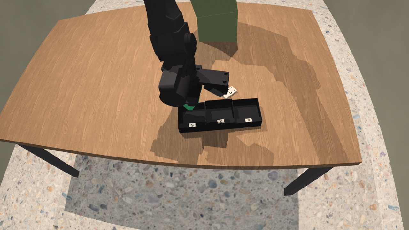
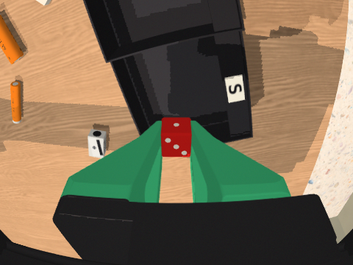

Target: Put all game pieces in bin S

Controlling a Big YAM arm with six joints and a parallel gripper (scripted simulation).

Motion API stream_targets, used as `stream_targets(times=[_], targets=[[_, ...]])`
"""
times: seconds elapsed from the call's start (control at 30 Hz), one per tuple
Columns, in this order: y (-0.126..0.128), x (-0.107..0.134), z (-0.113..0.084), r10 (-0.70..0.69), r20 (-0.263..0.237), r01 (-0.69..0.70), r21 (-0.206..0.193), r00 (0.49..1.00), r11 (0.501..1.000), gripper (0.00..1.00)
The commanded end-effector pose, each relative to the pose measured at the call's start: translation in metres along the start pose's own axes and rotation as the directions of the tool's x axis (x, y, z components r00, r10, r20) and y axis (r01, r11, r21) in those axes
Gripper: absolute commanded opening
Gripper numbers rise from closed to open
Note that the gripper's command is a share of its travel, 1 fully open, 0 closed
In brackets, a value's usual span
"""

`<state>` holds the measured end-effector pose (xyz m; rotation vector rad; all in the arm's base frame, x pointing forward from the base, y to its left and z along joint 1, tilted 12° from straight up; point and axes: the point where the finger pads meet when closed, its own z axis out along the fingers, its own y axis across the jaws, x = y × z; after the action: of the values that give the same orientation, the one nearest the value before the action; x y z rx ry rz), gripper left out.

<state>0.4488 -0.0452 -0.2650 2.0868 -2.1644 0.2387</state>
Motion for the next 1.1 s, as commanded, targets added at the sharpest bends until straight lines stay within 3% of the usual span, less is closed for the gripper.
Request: stream_targets(times=[0.0,0.13,0.63,0.93,1.0,1.07], targets=[[-0.01,0.006,0.002,-0.128,0.001,0.128,0.008,0.992,0.992,0.11],[-0.008,0.006,0.003,-0.246,0.003,0.246,0.002,0.969,0.969,0.11],[-0.015,0.002,0.001,-0.252,0.001,0.252,0.012,0.968,0.968,0.11],[-0.003,-0.002,0.0,-0.254,0.001,0.254,0.013,0.967,0.967,0.11],[0.002,0.0,0.01,-0.254,0.004,0.254,0.0,0.967,0.967,0.11],[-0.011,0.004,0.013,-0.243,-0.001,0.243,0.019,0.97,0.97,0.11]])
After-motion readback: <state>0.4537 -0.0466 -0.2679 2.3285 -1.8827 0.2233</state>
